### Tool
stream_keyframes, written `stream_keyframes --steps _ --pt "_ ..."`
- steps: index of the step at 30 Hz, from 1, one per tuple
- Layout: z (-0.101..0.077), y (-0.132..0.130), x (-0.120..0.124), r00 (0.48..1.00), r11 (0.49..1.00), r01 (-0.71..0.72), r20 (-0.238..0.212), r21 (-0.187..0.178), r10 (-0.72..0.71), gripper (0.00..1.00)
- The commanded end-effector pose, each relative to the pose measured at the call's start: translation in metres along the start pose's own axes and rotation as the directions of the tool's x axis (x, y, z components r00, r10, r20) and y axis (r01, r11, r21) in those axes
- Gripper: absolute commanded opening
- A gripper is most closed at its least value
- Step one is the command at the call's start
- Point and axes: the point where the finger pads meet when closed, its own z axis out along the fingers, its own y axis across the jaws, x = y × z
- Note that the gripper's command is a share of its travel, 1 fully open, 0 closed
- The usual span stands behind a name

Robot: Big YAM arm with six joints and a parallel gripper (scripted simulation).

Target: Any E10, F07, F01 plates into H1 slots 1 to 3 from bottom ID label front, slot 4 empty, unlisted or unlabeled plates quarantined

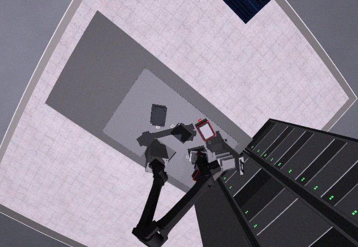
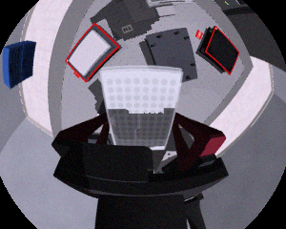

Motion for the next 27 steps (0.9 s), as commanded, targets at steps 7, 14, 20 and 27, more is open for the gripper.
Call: stream_keyframes --steps 7,14,20,27 --pt "-0.024 -0.008 -0.048 0.990 0.992 0.121 0.073 -0.029 -0.118 0.86" --pt "-0.032 -0.029 -0.062 0.978 0.982 0.189 0.095 -0.024 -0.186 0.86" --pt "-0.028 -0.041 -0.068 0.957 0.960 0.280 0.087 -0.010 -0.278 0.86" --pt "-0.027 -0.063 -0.080 0.933 0.937 0.350 0.086 0.000 -0.348 0.86"
